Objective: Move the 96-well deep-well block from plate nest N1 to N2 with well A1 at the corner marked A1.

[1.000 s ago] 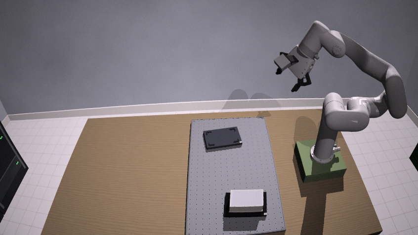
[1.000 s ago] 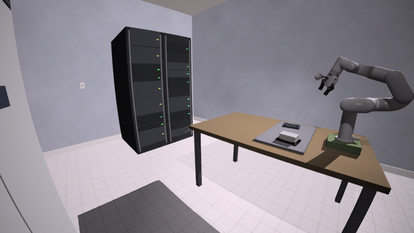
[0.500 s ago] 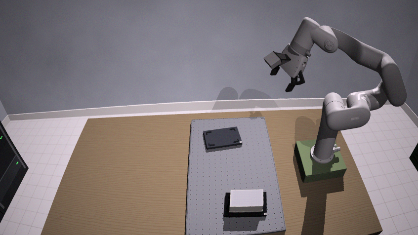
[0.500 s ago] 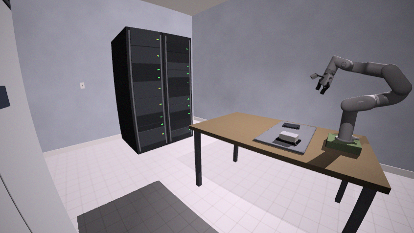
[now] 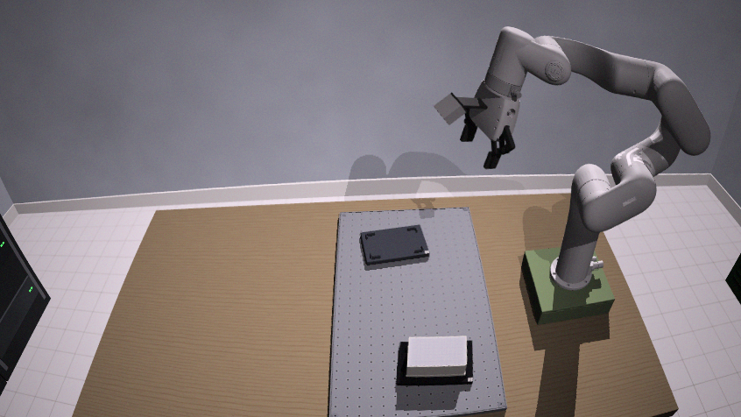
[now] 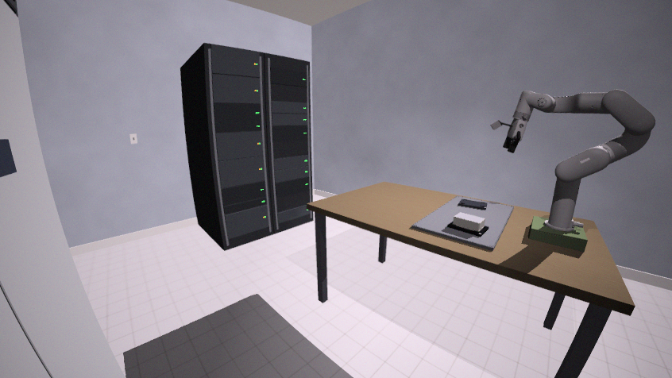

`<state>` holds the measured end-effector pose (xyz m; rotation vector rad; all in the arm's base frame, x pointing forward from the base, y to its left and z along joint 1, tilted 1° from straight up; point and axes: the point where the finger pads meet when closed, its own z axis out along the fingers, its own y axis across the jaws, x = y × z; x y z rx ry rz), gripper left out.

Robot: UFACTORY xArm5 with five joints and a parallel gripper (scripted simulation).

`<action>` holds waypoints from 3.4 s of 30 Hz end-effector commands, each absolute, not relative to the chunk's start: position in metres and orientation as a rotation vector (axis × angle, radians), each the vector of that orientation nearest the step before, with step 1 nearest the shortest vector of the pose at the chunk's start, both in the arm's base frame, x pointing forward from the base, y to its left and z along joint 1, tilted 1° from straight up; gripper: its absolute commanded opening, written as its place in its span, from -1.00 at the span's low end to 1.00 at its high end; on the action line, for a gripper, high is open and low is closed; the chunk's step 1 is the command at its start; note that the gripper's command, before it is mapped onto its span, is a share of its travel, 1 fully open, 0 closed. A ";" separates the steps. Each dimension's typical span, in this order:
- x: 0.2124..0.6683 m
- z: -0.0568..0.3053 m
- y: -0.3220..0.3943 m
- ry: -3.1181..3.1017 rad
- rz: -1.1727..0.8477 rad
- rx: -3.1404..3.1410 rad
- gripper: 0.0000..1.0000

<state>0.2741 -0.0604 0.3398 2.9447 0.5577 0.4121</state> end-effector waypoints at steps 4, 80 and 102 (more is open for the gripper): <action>0.297 0.334 -0.054 0.472 0.359 3.001 1.00; 0.387 0.147 0.124 -0.193 0.027 3.142 1.00; 0.386 0.086 0.192 -0.193 0.022 3.144 1.00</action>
